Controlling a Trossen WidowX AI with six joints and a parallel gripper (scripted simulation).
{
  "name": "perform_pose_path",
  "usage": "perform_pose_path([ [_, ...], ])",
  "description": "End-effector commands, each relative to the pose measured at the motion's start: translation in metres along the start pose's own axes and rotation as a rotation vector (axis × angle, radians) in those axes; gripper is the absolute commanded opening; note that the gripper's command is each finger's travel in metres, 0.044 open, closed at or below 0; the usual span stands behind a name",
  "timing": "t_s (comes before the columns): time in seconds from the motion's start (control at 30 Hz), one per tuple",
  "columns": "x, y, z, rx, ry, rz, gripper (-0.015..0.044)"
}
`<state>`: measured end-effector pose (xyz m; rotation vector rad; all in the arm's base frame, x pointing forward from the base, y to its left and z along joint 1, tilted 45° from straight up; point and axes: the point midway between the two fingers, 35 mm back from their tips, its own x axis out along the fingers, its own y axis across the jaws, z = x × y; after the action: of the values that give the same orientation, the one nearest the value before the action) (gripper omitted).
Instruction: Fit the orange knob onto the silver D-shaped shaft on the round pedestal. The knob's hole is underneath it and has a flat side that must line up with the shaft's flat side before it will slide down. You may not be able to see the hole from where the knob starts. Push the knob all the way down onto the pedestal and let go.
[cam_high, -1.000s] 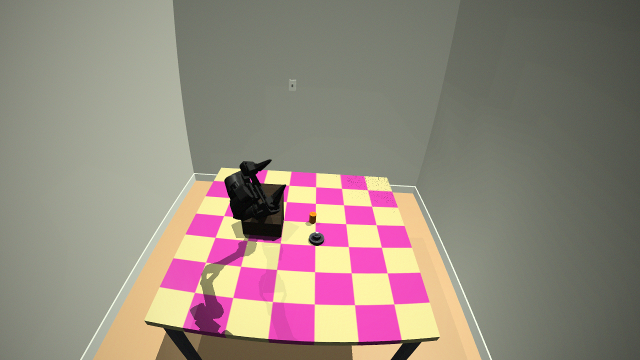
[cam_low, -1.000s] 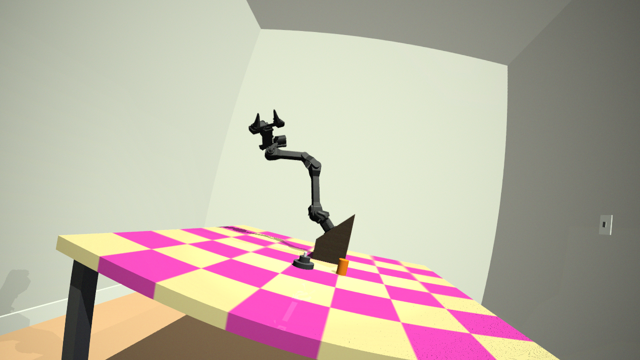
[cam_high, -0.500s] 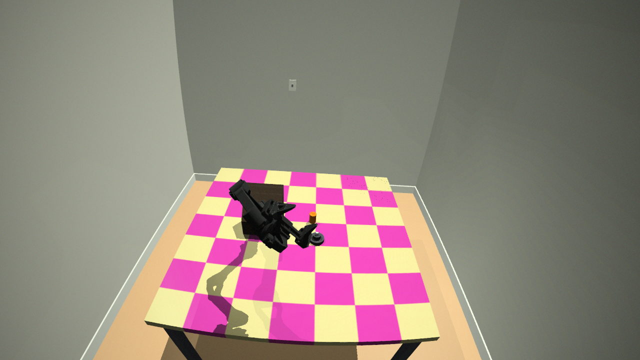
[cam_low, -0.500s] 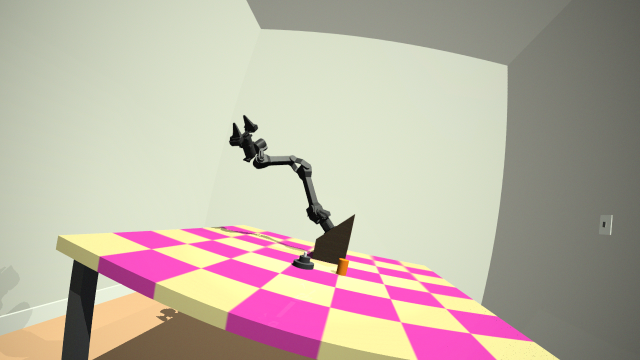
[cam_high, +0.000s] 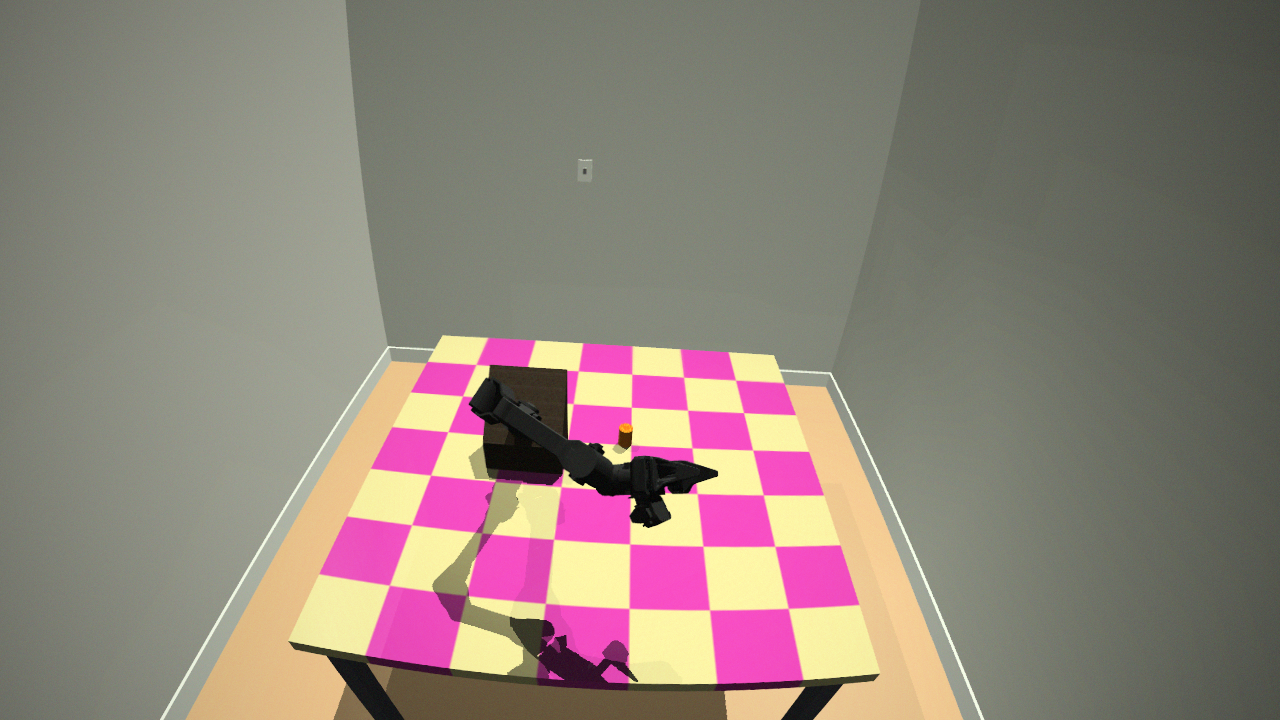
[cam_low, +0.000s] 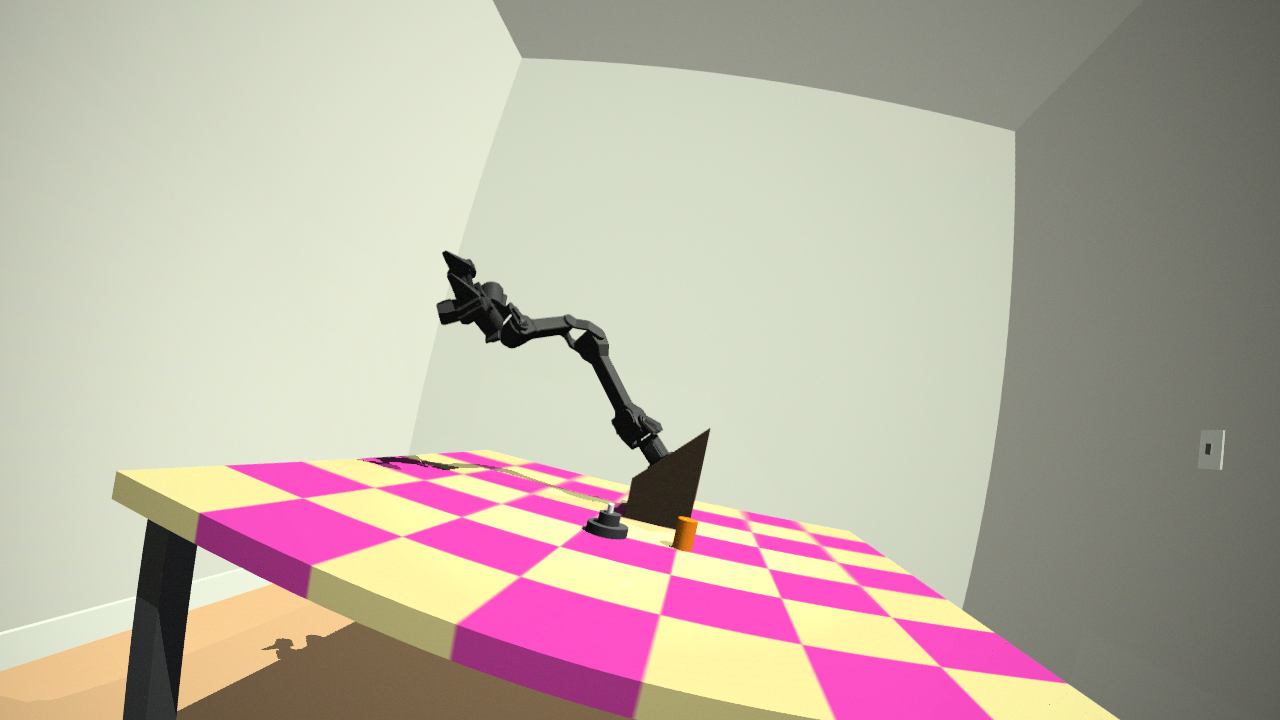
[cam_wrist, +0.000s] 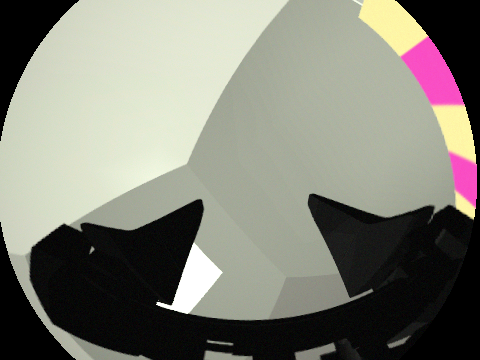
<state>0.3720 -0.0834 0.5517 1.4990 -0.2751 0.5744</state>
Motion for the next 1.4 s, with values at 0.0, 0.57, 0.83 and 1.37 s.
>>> perform_pose_path([
  [0.0, 0.015, -0.061, -0.006, 0.158, -0.025, -0.129, 0.0440],
  [0.57, -0.012, -0.332, -0.094, 0.528, -0.274, -0.865, 0.0440],
  [0.83, -0.089, -0.430, -0.163, 0.470, -0.388, -1.278, 0.0440],
  [1.37, -0.314, -0.486, -0.246, -0.338, -0.492, -1.987, 0.0440],
])
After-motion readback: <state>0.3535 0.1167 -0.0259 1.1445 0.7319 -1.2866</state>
